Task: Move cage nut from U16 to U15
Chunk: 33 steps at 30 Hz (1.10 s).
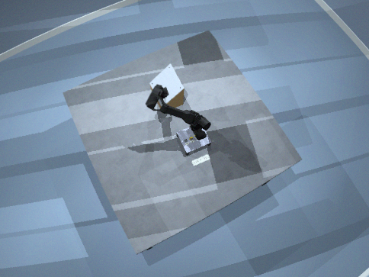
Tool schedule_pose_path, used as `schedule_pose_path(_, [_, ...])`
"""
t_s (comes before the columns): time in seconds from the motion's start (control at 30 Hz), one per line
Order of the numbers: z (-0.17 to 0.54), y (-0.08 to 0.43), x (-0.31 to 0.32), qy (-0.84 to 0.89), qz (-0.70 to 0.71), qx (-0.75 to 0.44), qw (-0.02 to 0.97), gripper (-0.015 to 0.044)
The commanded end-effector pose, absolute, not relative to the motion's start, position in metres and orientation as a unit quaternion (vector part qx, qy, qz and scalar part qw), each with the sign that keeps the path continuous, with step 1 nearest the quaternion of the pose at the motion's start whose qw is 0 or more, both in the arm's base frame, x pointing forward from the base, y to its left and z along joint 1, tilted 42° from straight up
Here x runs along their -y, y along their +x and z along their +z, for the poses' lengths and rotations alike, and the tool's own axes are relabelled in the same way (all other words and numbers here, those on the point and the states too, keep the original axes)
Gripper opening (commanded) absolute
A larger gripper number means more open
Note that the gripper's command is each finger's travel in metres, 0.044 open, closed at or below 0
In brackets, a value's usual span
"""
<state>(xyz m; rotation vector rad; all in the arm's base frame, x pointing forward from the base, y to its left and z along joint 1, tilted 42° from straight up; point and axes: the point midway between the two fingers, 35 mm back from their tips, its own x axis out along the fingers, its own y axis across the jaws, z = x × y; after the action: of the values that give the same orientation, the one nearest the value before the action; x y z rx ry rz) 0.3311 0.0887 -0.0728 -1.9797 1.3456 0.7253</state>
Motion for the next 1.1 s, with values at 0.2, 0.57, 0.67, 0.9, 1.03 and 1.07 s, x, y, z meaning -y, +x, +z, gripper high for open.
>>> schedule_pose_path(0.2, [-0.0719, 0.3304, -0.0881, -0.757, 0.272, -0.504, 0.315, 0.0029])
schedule_pose_path(0.57, [-0.0718, 0.33, -0.0881, -0.761, 0.269, -0.497, 0.317, 0.0029])
schedule_pose_path(0.67, [-0.0718, 0.3299, -0.0881, -0.762, 0.269, -0.496, 0.317, 0.0029])
schedule_pose_path(0.9, [-0.0718, 0.3297, -0.0881, -0.764, 0.267, -0.494, 0.318, 0.0029])
schedule_pose_path(1.03, [-0.0718, 0.3296, -0.0881, -0.765, 0.266, -0.491, 0.319, 0.0029])
schedule_pose_path(1.07, [-0.0718, 0.3295, -0.0881, -0.766, 0.266, -0.49, 0.319, 0.0029])
